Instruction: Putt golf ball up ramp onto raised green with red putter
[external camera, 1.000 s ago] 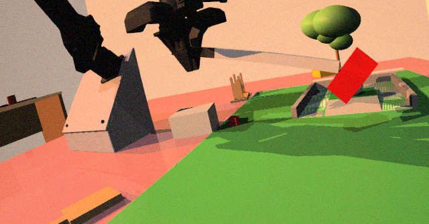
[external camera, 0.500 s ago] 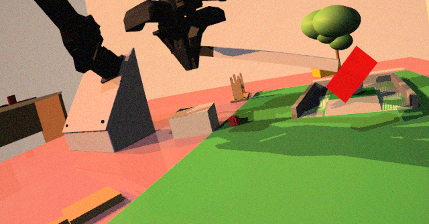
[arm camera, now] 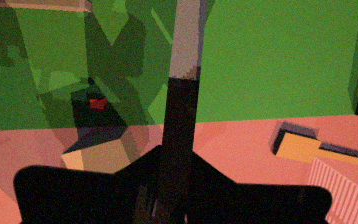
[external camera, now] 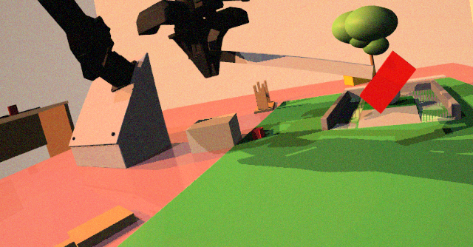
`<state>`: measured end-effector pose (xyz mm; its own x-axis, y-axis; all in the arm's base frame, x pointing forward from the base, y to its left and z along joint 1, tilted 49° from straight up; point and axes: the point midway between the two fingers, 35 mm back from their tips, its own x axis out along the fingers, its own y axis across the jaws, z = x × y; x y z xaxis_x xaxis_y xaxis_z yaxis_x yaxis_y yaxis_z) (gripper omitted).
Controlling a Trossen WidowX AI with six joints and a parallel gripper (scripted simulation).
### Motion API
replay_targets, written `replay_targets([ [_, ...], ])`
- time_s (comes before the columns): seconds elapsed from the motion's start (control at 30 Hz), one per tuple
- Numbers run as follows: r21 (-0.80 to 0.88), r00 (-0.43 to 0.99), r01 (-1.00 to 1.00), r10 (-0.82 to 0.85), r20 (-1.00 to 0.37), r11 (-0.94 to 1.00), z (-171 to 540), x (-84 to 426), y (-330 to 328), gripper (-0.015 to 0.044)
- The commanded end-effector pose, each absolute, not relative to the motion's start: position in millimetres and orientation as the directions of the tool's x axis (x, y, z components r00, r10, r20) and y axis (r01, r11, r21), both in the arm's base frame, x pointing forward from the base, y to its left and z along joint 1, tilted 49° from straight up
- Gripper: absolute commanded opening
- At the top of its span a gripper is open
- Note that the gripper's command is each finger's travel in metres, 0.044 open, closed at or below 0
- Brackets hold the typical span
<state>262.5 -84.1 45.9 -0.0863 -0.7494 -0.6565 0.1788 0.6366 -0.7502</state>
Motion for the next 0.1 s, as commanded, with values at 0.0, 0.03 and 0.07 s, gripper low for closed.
replay_targets([
  [0.0, -0.75, -0.084, 0.177, -0.749, -0.657, 0.637, 45.4, 263.0, -84.1, 0.0],
  [0.03, -0.75, -0.084, 0.177, -0.749, -0.657, 0.637, 45.4, 263.0, -84.1, 0.0],
  [0.07, -0.75, -0.084, 0.177, -0.749, -0.657, 0.637, 45.4, 263.0, -84.1, 0.0],
])
